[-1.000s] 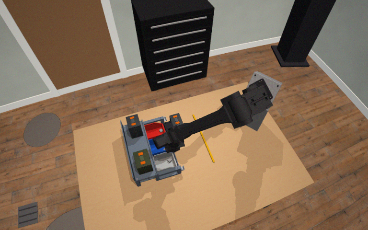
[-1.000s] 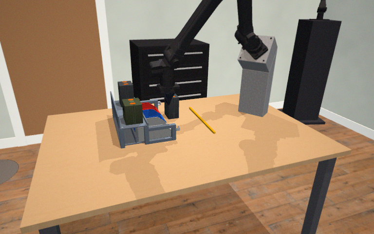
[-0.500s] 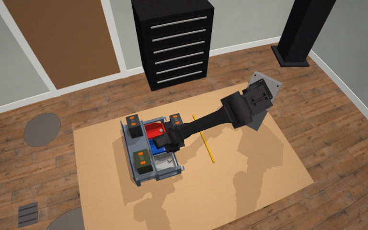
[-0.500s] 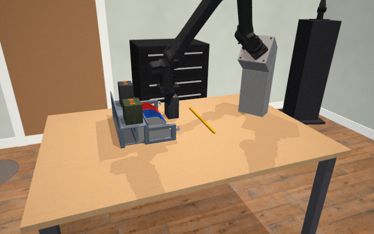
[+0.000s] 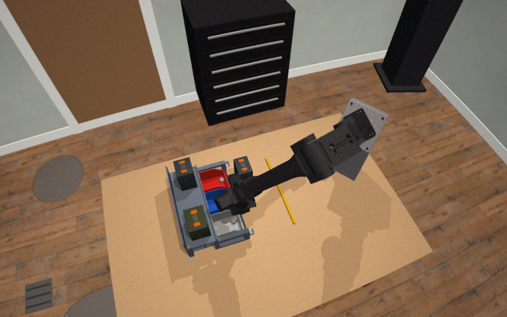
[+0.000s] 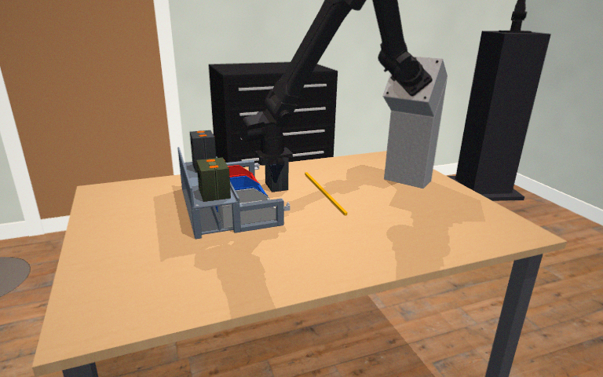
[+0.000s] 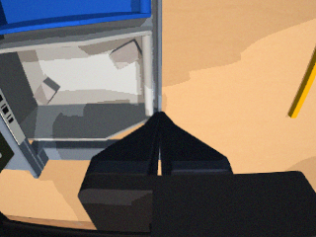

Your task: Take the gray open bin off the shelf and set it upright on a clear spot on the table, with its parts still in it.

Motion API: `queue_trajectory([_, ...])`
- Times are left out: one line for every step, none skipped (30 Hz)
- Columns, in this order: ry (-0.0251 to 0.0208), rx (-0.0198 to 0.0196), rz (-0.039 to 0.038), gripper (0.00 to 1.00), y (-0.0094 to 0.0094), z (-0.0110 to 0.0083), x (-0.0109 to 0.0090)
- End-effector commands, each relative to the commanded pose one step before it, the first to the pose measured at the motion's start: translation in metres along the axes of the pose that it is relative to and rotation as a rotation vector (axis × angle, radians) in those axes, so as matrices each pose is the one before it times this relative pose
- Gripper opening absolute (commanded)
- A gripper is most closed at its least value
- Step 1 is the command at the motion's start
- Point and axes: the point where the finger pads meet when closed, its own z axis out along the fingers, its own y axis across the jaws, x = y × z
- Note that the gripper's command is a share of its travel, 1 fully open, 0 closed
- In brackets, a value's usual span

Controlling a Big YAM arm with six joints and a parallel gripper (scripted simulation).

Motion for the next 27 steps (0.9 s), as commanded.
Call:
queue_trajectory([-0.00109, -0.0849, -0.00999, 0.9, 0.03313, -0.02004, 0.00472])
queue_trajectory([-0.00045, -0.00045, 0.00061, 0.9, 0.00018, -0.00022, -0.00049])
queue_trajectory([0.00186, 0.00048, -0.00008, 0.9, -0.00008, 0.0, 0.00032])
queue_trajectory([0.00266, 0.00169, -0.00686, 0.9, -0.00062, 0.00068, 0.0017])
queue_trajectory([-0.0008, 0.00353, 0.00105, 0.9, -0.0023, 0.0004, -0.00073])
queue_trajectory([-0.00039, 0.00156, 0.00084, 0.9, -0.00102, 0.00017, -0.00034])
queue_trajectory([0.00004, -0.00005, -0.00005, 0.9, 0.00004, 0.0, 0.00003])
queue_trajectory([-0.00233, 0.00918, 0.005, 0.9, -0.00319, 0.00382, -0.00289])
queue_trajectory([-0.0013, 0.00505, 0.00277, 0.9, -0.00175, 0.0021, -0.0016])
queue_trajectory([-0.00013, 0.00052, 0.00029, 0.9, -0.00019, 0.00021, -0.00016])
queue_trajectory([0.00001, -0.00002, -0.00002, 0.9, 0.00001, -0.00001, 0.00001])
queue_trajectory([0.0, -0.00003, -0.00001, 0.9, 0.00002, -0.00001, 0.00001])
queue_trajectory([0.0, 0.00001, 0.00001, 0.9, -0.00001, 0.0, 0.0])
queue_trajectory([0.0, 0.0, 0.0, 0.9, 0.0, 0.0, 0.0])
queue_trajectory([0.0, 0.0, 0.0, 0.9, 0.0, 0.0, 0.0])
queue_trajectory([0.0, 0.0, 0.0, 0.9, 0.0, 0.0, 0.0])
queue_trajectory([0.0, 0.0, 0.0, 0.9, 0.0, 0.0, 0.0])
queue_trajectory([-0.00001, 0.00002, 0.00001, 0.9, -0.00001, 0.00001, -0.00001])
queue_trajectory([0.0, 0.0, 0.0, 0.9, 0.0, 0.0, 0.0])
queue_trajectory([0.00001, -0.00002, -0.00001, 0.9, 0.00001, -0.00001, 0.00001])
queue_trajectory([0.0, 0.0, 0.0, 0.9, 0.0, 0.0, 0.0])
queue_trajectory([0.0, 0.00002, 0.00001, 0.9, -0.00001, 0.0, 0.0])
queue_trajectory([0.0, 0.0, 0.0, 0.9, 0.0, 0.0, 0.0])
queue_trajectory([0.0, -0.00002, -0.00001, 0.9, 0.00001, 0.0, 0.0])
queue_trajectory([0.0, -0.00001, 0.0, 0.9, 0.0, 0.0, 0.0])
queue_trajectory([0.0, 0.00001, 0.00001, 0.9, -0.00001, 0.0, 0.0])
queue_trajectory([0.0, 0.00001, 0.0, 0.9, 0.0, 0.0, 0.0])
